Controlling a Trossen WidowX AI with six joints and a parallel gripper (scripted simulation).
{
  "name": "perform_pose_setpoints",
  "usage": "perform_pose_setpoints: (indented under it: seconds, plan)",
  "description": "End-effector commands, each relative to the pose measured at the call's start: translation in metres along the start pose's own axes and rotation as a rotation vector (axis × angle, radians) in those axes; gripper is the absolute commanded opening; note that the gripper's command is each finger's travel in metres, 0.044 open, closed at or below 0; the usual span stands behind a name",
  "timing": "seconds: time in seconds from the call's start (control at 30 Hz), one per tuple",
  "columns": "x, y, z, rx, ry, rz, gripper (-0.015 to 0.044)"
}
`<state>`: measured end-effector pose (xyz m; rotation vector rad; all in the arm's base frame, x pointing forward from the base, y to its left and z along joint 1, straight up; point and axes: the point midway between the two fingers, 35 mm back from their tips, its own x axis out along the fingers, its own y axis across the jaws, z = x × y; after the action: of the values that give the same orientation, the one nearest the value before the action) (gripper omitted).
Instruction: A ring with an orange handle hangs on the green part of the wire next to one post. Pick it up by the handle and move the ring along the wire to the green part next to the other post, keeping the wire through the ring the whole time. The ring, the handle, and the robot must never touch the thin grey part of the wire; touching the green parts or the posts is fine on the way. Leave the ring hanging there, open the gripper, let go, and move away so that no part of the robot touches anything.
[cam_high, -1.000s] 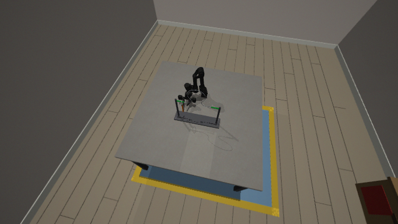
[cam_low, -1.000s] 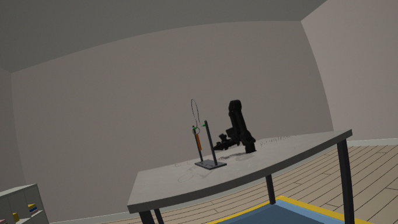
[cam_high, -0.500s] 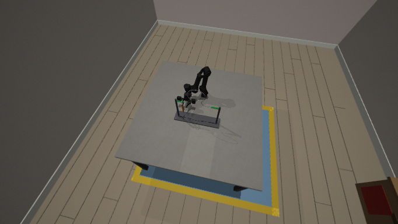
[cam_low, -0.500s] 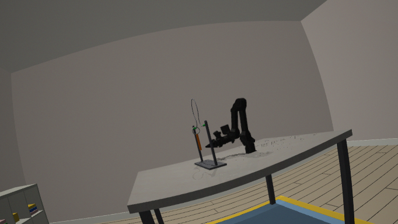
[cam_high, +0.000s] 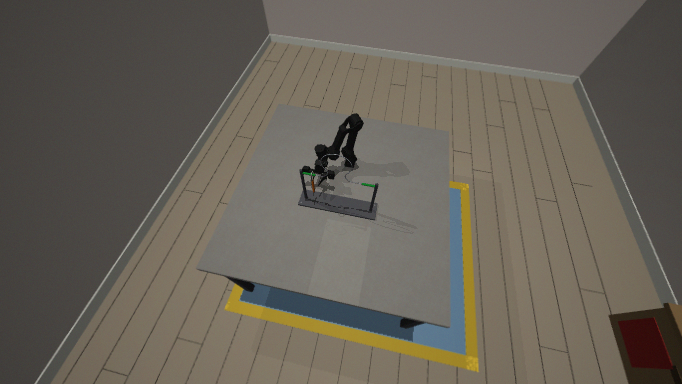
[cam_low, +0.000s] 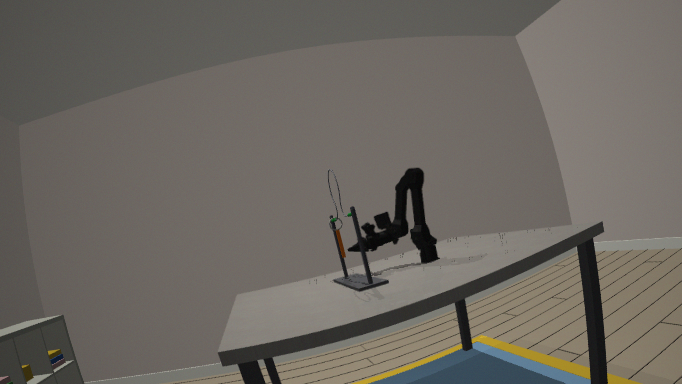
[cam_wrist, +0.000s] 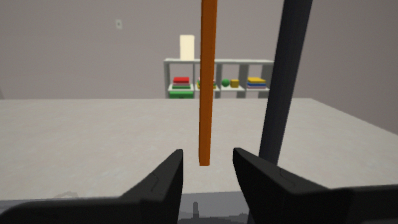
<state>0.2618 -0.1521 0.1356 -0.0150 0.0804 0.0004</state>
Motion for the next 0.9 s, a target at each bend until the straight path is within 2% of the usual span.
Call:
perform_pose_setpoints:
  seconds: [0.0,0.87]
  plan:
    - [0.007,-0.002,0.002,0.001,-0.002,-0.001,0.016]
    - [0.048,-0.002,0.003,0.001,-0.005,-0.001,0.016]
